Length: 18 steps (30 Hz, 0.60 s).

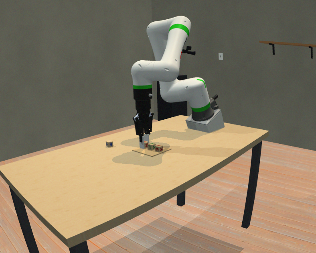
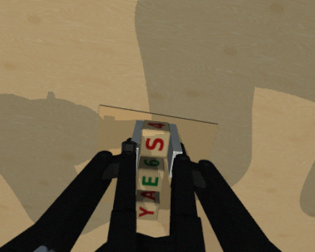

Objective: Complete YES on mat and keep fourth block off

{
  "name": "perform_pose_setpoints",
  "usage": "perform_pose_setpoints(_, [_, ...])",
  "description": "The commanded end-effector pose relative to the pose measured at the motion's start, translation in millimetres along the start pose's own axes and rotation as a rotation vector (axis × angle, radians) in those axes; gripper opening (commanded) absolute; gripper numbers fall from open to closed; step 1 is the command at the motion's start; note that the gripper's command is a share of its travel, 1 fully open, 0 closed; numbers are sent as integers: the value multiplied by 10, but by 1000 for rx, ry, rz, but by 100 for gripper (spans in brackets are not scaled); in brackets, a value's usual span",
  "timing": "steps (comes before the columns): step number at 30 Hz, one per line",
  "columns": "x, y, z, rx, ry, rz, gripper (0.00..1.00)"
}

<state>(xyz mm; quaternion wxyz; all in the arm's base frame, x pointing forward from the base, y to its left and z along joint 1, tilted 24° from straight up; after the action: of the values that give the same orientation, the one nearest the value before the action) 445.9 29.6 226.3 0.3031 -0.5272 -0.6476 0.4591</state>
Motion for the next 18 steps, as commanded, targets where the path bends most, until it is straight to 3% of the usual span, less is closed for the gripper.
perform_pose_setpoints(1, [0, -2, -2, 0, 0, 0, 16])
perform_pose_setpoints(13, [0, -2, -2, 0, 0, 0, 16])
perform_pose_setpoints(18, [0, -2, -2, 0, 0, 0, 21])
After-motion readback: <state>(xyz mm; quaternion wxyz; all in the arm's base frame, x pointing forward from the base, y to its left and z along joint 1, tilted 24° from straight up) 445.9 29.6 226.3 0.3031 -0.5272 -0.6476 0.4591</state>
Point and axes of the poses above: the point where the finger pads meet when closed, its own y axis out along the fingers, its own z axis across the jaws, x = y × z, the point moved 8 cm from there along -y, back along the fingers, and after that the axes turned 7 degrees about -y, right-handed, at the moved point
